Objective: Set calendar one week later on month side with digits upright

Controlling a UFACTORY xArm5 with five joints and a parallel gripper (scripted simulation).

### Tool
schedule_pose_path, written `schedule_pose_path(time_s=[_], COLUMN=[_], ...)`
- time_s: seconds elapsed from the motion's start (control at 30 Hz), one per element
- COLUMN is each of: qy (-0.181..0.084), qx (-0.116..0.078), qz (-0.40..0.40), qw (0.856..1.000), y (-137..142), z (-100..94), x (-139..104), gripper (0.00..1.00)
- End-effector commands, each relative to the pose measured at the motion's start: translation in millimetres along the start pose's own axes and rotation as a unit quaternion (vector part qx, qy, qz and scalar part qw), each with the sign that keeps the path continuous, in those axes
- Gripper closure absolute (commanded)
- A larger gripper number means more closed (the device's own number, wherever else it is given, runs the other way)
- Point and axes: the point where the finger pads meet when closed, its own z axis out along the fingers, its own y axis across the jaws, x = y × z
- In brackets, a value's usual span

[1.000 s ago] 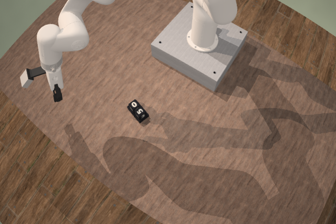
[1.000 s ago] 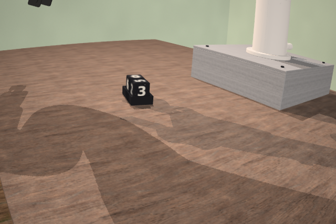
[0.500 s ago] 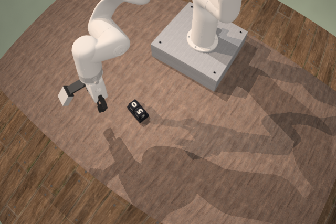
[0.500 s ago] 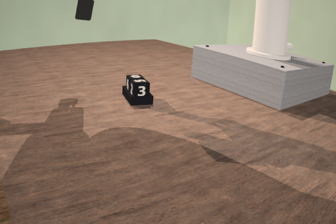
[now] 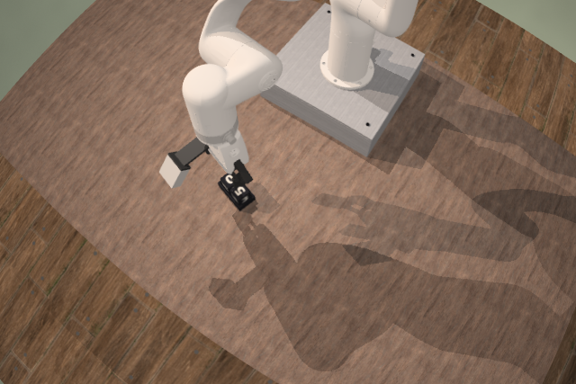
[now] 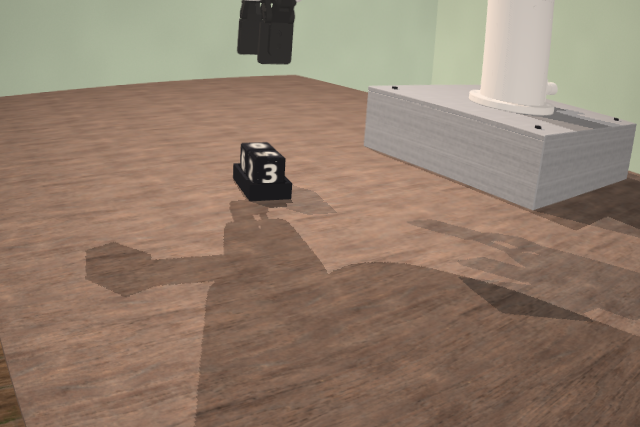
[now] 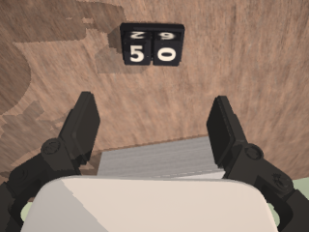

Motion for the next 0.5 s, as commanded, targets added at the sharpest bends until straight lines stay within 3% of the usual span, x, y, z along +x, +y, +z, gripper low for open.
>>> schedule_pose_path(time_s=[0.0, 0.47], qy=[0.0, 0.0], qx=[0.0, 0.0], qz=[-0.002, -0.006], qw=[1.0, 1.0], y=[-3.9, -3.7], z=[-1.9, -1.8], x=[-5.1, -5.3], gripper=[0.0, 0.0])
